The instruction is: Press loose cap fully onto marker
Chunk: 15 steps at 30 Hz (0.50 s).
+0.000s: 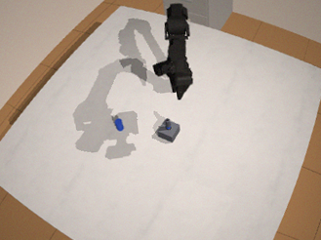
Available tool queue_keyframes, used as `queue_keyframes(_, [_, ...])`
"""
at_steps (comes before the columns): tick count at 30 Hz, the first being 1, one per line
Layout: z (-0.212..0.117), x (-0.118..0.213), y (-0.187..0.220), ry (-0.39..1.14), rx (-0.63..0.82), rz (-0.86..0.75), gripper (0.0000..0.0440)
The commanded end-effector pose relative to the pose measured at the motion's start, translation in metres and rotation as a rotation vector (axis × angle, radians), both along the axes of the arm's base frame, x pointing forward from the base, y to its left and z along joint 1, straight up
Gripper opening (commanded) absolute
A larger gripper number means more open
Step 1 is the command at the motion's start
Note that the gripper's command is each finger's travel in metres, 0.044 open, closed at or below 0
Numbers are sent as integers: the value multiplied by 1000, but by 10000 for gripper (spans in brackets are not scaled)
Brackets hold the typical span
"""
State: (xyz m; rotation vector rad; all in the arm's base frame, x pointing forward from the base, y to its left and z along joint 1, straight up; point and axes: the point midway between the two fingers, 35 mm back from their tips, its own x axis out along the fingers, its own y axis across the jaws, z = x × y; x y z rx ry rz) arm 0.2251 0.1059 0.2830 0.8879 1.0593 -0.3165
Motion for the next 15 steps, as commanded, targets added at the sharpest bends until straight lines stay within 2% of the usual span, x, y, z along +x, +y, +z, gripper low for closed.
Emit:
queue_keyframes(1, [-2,5,-5,24,4,-34,339])
queue_keyframes(15, [-12,27,-27,98,-4,-152,339])
